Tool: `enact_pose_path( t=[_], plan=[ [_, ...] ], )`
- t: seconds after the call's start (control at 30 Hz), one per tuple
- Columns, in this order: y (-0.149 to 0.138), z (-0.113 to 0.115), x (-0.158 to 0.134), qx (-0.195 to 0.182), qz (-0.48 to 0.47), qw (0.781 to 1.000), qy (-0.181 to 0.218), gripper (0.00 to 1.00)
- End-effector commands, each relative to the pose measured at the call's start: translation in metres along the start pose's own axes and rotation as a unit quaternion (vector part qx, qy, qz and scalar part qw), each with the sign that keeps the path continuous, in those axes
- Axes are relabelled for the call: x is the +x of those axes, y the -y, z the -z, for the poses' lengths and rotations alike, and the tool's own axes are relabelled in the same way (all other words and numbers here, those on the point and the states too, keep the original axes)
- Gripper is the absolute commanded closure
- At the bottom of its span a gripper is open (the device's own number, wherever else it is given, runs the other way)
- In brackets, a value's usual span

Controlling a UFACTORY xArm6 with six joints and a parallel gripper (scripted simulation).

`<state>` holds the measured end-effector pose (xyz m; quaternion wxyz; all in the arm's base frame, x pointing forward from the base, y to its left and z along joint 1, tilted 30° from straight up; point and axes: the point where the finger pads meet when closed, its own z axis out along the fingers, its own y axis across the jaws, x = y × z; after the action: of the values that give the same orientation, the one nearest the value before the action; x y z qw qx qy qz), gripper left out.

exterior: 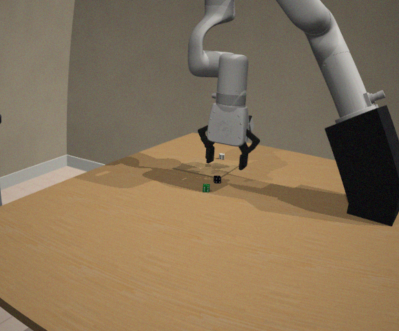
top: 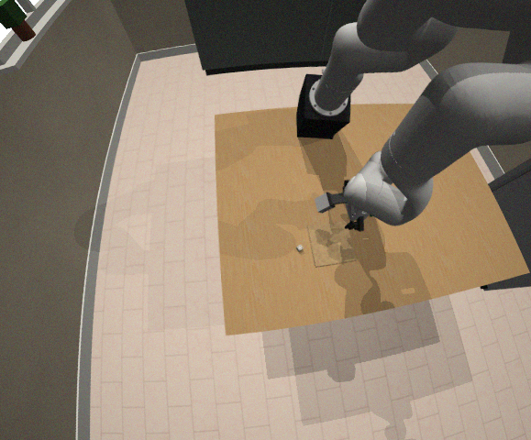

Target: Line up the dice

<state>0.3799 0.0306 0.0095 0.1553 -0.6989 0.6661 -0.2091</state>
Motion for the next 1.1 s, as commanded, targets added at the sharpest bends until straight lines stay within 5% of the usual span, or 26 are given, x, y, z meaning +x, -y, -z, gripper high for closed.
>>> enact_pose_path(
  t=[0.0, 0.4, 0.83, 1.07],
  plan=[
    [0.001, 0.000, 0.000, 0.000, 0.000, 1.000, -0.001, 0.00],
    [0.000, 0.000, -0.004, 0.000, 0.000, 1.000, -0.001, 0.00],
    [-0.004, 0.000, -0.066, 0.000, 0.000, 1.000, -0.001, 0.00],
    [-0.005, 0.000, -0.074, 0.000, 0.000, 1.000, -0.001, 0.00]
  ],
)
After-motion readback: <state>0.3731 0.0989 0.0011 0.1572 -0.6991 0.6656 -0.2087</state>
